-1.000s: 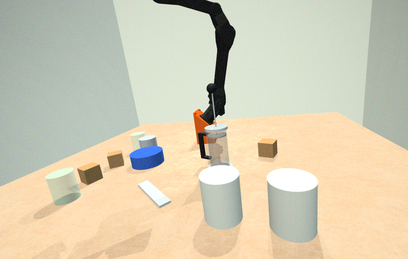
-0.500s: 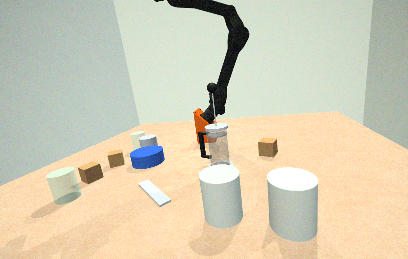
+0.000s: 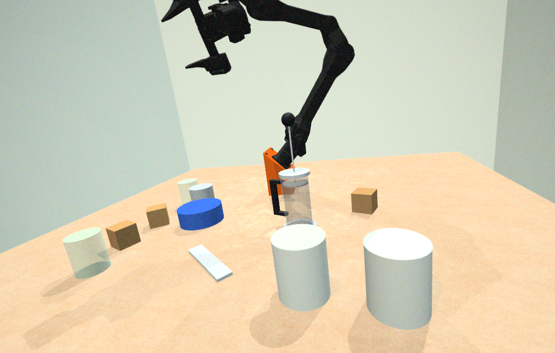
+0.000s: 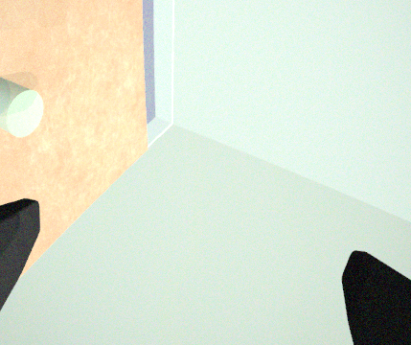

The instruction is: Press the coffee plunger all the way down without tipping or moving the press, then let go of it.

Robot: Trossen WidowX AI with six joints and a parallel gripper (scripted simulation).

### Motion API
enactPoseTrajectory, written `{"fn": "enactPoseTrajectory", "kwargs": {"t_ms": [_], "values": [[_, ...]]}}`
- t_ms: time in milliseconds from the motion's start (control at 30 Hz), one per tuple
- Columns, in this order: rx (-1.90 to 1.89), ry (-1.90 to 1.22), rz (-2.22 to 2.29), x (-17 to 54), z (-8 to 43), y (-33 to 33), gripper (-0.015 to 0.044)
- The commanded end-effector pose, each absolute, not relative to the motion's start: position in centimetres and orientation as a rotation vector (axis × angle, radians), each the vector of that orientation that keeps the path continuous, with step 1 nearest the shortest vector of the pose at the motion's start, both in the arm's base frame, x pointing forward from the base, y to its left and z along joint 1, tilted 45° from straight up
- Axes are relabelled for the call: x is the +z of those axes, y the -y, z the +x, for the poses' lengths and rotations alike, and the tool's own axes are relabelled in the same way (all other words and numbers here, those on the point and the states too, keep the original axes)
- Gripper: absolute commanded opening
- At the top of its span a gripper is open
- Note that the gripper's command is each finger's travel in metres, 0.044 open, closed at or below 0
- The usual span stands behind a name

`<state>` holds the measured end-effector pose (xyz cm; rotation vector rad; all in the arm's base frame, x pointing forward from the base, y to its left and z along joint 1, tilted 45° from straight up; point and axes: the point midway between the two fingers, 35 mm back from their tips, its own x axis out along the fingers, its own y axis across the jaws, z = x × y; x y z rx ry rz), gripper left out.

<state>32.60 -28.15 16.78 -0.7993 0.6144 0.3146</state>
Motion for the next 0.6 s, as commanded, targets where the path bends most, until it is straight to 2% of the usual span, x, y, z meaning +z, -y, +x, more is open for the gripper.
{"fn": "enactPoseTrajectory", "kwargs": {"t_ms": [0, 300, 567], "values": [[0.461, -0.552, -0.359, 17.1, 29.7, 20.8, 0.044], [0.576, -0.438, 0.575, 22.2, 25.5, 10.2, 0.044], [0.575, -0.433, 0.652, 21.4, 25.3, 8.4, 0.044]]}}
